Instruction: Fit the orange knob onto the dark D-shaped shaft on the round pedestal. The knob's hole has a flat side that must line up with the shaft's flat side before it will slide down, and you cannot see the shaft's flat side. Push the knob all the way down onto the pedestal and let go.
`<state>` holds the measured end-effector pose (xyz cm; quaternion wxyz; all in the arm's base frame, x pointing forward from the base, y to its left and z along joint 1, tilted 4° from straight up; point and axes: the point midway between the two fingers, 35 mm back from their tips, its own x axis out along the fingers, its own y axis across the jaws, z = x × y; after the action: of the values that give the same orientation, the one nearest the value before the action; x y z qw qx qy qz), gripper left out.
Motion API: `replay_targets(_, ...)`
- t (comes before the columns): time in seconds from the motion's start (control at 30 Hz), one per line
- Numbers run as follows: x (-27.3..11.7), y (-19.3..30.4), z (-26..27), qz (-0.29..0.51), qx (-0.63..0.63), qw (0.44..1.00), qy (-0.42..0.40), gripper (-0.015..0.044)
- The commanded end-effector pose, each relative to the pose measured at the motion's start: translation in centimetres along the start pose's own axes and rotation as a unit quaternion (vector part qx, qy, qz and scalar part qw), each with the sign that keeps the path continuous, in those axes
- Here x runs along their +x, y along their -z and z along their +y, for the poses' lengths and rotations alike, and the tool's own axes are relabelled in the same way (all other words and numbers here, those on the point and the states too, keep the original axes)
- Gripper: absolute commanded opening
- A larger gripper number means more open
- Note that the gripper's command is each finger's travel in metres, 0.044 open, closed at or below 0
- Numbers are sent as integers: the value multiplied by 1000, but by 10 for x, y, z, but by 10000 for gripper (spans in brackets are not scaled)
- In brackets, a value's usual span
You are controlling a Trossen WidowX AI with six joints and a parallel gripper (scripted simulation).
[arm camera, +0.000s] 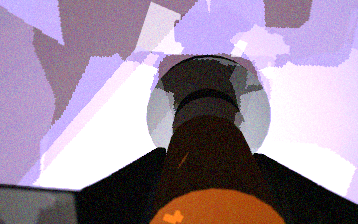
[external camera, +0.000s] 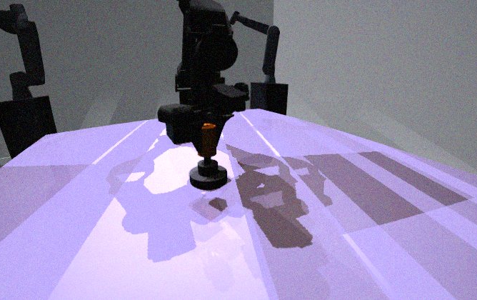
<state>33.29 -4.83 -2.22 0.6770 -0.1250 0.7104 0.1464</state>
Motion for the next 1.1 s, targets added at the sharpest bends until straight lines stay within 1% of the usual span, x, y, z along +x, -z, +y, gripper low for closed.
replay_targets(0.0,-3,-1,0,-2,-9,1000,2,0)
replay_targets(0.6,3,-5,-3,-2,-9,1000,2,0)
replay_targets(0.97,-2,-5,-3,-2,-9,1000,2,0)
replay_targets(1.07,-2,-4,-3,-2,-36,999,2,0)
